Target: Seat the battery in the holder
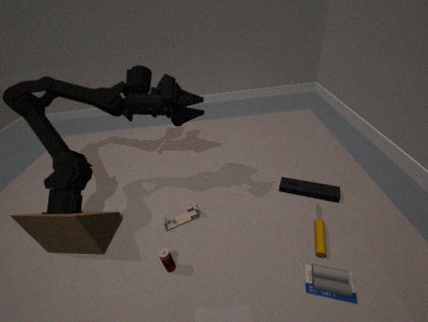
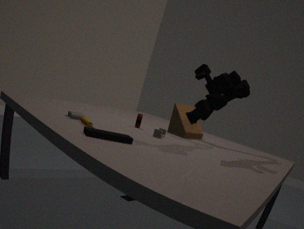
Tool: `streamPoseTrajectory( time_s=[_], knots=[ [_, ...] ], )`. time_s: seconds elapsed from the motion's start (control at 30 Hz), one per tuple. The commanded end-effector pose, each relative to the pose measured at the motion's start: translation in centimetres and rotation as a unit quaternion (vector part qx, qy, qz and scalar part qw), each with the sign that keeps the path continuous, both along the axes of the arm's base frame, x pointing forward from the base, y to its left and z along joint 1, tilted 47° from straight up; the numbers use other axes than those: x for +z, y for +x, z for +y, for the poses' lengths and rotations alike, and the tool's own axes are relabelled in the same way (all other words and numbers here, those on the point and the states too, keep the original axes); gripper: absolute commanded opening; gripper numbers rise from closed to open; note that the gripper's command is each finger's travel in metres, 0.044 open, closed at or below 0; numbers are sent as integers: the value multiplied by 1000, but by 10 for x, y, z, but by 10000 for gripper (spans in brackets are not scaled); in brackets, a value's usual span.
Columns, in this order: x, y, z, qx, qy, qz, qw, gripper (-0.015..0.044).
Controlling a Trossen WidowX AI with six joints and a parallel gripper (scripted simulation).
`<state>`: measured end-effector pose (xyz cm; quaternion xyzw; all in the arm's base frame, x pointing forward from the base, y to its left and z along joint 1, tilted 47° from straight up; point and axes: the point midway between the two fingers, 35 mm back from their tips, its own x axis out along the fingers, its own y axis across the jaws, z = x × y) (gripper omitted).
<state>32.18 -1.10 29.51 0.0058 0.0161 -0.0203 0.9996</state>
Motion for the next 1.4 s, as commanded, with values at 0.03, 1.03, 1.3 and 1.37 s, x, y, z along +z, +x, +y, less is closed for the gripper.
streamPoseTrajectory(
  time_s=[0.03,1.03,1.3,1.37],
  knots=[
    [-7,6,-4,-1,-13,22,1000,347],
    [-327,-41,-172,347,150,540,752,0],
    [-335,-49,-175,367,181,525,746,0],
    [-339,-48,-171,367,181,525,746,0]
  ],
)
